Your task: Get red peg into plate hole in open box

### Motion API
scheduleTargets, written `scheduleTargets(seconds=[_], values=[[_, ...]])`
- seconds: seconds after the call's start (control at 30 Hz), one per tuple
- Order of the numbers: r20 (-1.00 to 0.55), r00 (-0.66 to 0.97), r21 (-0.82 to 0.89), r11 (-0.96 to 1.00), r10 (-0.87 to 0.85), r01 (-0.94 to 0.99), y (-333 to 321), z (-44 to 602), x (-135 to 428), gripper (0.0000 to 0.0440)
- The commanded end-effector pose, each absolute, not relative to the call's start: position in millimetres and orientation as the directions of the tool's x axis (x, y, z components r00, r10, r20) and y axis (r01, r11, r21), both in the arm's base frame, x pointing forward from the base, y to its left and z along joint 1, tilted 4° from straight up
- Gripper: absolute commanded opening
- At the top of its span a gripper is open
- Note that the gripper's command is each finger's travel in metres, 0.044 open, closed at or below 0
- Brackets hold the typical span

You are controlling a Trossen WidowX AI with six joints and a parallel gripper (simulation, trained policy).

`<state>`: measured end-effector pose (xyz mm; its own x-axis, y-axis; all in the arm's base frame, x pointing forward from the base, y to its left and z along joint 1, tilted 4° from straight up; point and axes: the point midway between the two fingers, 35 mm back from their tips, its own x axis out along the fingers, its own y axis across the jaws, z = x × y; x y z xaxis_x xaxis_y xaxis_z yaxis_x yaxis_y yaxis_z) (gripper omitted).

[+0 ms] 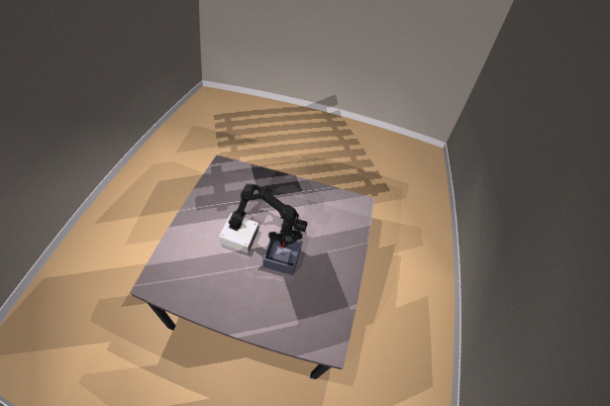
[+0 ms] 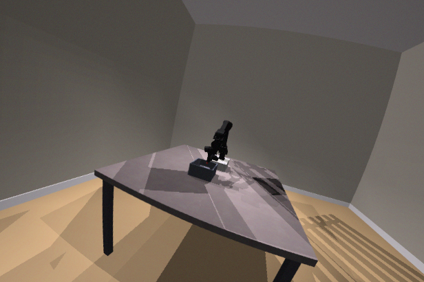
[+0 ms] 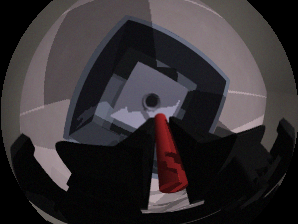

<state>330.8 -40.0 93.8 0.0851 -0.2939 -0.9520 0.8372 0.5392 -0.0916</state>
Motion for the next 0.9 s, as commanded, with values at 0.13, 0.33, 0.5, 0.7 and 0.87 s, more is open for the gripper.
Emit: scheduleTargets(seconds=[0.13,0.33,0.5,0.7,0.87], values=[[-0.964,0.090,-0.078,0.589,-0.250,0.805,-54.0,74.8,343.2,0.0000],[-0.976,0.066,-0.082,0.634,-0.206,0.769,-57.8,54.9,345.0,0.0077],[-0.981,0.062,-0.076,0.659,-0.183,0.749,-64.9,48.6,351.0,0.0148],[-0.987,0.079,-0.036,0.673,-0.140,0.739,-68.9,55.7,367.8,0.0296],[-0.990,0.099,0.005,0.686,-0.098,0.728,-69.7,64.3,386.2,0.0427]])
